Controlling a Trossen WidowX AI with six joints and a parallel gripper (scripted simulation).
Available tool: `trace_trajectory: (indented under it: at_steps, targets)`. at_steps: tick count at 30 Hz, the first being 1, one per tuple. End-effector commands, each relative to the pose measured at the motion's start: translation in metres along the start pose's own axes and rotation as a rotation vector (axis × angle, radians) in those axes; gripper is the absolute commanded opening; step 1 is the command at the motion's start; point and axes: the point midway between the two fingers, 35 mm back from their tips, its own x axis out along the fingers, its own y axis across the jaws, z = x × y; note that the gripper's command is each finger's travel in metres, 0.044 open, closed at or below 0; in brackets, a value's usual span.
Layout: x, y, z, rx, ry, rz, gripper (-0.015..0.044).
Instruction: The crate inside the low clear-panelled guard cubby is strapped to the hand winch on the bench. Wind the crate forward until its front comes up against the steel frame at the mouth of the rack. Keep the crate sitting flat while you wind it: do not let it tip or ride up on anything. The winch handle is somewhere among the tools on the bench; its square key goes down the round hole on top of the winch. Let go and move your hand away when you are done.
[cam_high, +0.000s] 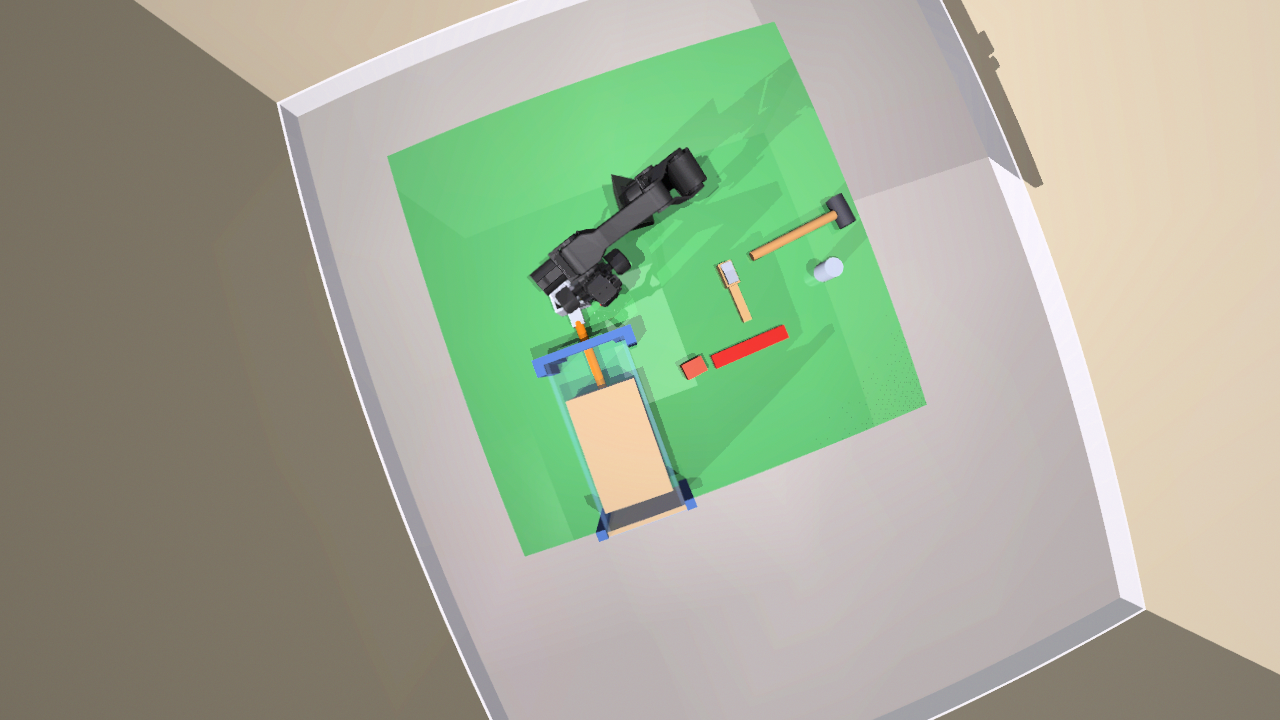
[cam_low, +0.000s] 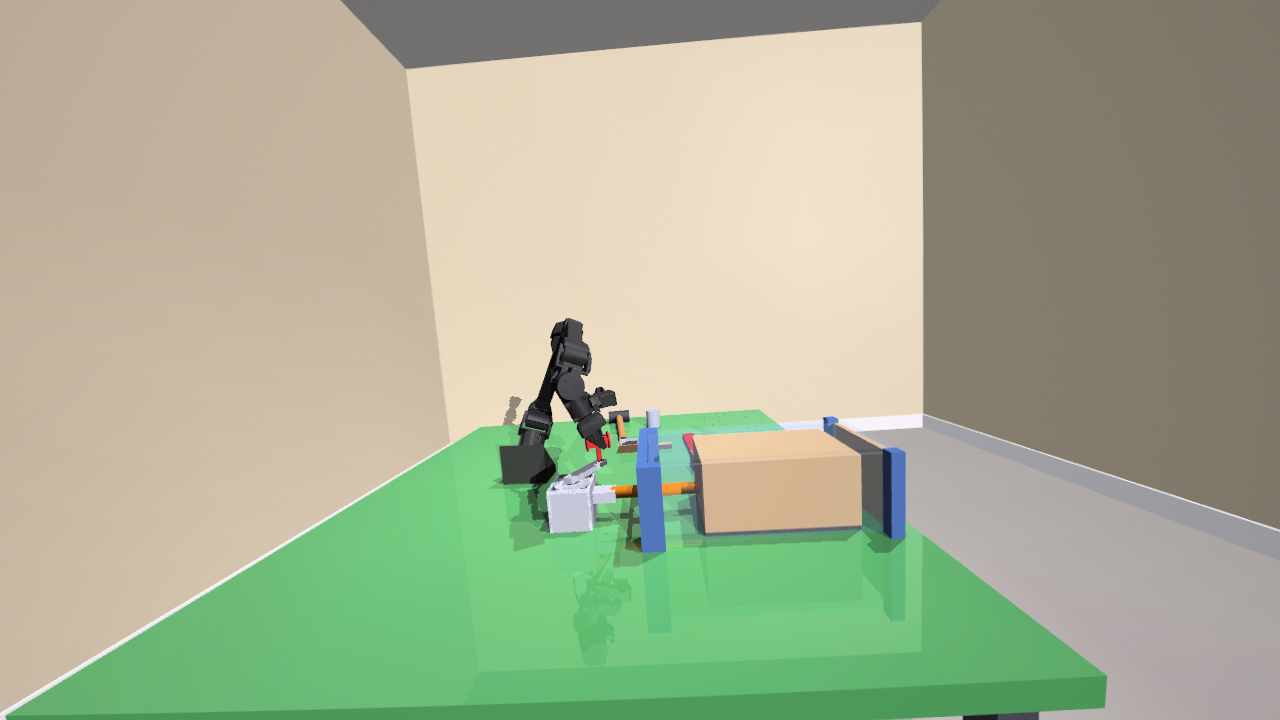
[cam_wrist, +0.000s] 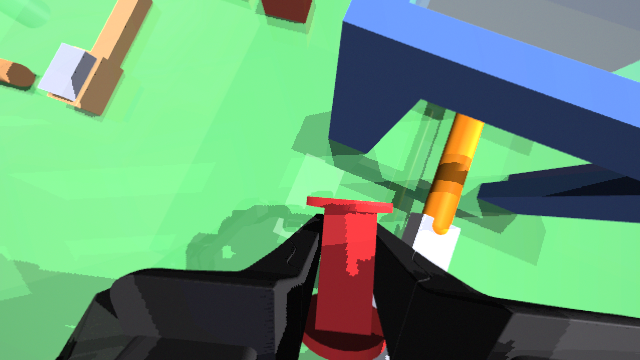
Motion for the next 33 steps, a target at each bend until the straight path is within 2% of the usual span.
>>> trace_trajectory:
  at_steps: [1, 33]
  targets:
    - [-0.001, 0.007, -0.008, 0.015, 0.011, 0.009, 0.0]
    - [-0.017, 0.027, -0.042, 0.017, 0.013, 0.009, 0.0]
